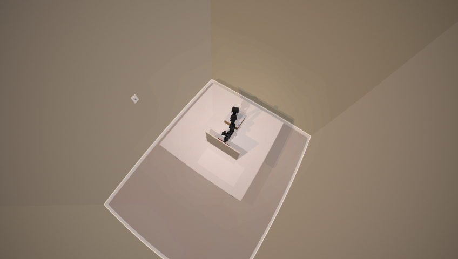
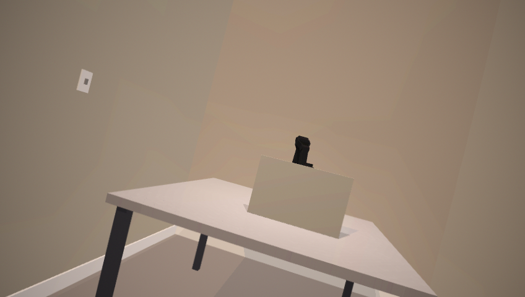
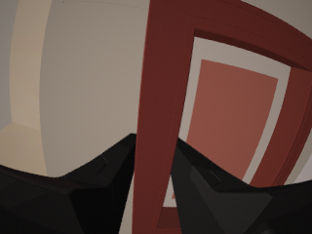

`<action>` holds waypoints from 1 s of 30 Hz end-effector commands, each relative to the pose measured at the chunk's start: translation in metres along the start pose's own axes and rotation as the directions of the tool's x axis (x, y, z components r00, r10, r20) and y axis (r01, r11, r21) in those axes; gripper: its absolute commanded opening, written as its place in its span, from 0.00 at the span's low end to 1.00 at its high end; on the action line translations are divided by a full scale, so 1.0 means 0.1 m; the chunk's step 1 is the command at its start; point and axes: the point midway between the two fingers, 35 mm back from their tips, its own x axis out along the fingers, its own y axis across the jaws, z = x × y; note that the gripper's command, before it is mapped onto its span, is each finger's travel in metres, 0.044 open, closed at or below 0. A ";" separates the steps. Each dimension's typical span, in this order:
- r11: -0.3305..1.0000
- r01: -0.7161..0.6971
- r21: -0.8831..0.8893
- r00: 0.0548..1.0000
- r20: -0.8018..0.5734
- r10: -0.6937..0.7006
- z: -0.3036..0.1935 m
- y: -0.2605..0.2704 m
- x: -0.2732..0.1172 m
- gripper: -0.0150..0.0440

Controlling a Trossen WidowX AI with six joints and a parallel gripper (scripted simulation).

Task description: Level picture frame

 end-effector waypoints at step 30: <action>1.000 -0.016 0.002 1.000 0.000 0.016 0.00 0.16 0.00 0.25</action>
